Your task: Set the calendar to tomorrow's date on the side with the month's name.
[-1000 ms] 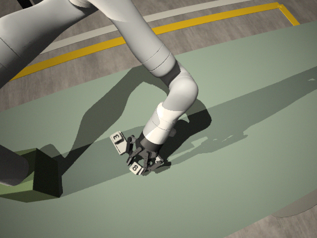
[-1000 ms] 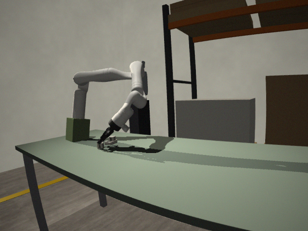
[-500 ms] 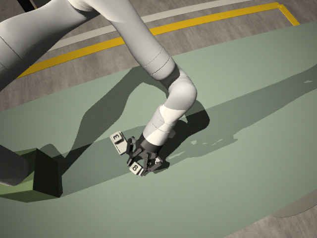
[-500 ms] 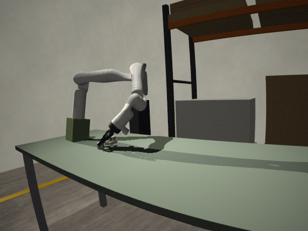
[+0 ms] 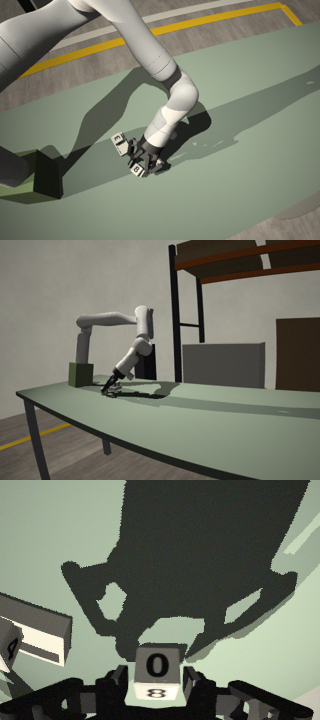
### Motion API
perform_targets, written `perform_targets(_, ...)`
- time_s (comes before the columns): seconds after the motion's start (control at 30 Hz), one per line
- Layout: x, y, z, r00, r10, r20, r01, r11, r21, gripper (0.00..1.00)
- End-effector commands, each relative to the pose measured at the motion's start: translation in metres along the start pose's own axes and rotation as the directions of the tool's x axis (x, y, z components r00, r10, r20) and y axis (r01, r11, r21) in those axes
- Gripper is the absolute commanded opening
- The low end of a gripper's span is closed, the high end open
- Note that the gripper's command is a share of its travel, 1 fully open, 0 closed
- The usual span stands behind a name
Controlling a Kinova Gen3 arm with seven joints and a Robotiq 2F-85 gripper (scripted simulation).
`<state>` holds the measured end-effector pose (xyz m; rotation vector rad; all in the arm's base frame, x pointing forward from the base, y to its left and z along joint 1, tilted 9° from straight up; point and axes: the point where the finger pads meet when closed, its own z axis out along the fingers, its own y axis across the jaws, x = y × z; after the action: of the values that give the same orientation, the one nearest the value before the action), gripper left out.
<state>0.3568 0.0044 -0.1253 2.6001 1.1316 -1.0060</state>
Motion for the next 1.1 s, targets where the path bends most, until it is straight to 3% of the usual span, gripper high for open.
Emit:
perform_targets(0.0, 0.0025, 0.0013, 0.0007, 1.000, 0.008, -0.007, -0.008, 1.000, 0.000, 0.48)
perform_targets(0.83, 0.0025, 0.0013, 0.0007, 1.000, 0.008, -0.007, -0.008, 1.000, 0.000, 0.48)
perform_targets(0.87, 0.0025, 0.0013, 0.0007, 1.000, 0.008, -0.007, -0.008, 1.000, 0.000, 0.28)
perform_targets(1.07, 0.0025, 0.0013, 0.0008, 1.000, 0.008, -0.007, -0.008, 1.000, 0.000, 0.28)
